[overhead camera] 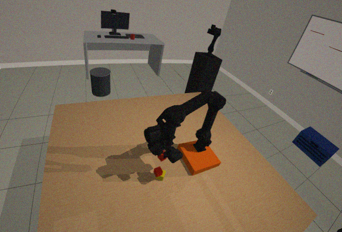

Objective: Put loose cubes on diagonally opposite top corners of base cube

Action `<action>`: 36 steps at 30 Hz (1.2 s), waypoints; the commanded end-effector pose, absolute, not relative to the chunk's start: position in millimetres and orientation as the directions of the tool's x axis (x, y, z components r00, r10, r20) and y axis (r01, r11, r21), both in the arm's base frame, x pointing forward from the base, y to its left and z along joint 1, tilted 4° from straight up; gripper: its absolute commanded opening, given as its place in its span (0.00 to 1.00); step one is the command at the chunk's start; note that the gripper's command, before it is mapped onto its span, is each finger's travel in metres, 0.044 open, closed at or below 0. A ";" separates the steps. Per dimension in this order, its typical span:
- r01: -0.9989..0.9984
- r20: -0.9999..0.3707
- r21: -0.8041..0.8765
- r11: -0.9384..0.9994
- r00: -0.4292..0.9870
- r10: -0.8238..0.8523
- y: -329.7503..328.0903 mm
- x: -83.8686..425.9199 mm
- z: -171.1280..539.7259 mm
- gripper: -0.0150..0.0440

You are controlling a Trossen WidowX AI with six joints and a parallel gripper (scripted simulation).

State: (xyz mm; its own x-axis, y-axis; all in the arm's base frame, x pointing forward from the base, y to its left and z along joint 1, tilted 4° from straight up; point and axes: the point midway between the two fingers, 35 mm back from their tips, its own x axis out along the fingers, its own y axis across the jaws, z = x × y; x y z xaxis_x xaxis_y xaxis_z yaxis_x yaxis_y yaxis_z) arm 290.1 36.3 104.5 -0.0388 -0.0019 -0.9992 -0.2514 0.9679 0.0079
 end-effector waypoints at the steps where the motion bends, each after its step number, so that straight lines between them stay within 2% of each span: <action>1: -0.177 -0.999 0.010 0.984 -0.037 0.003 51.8 289.2 104.5 0.43; 10: -0.042 -0.999 0.007 0.999 -0.039 0.006 79.1 283.3 103.7 0.43; 36: -0.034 -0.999 0.007 0.999 -0.039 0.006 78.6 280.4 73.1 0.43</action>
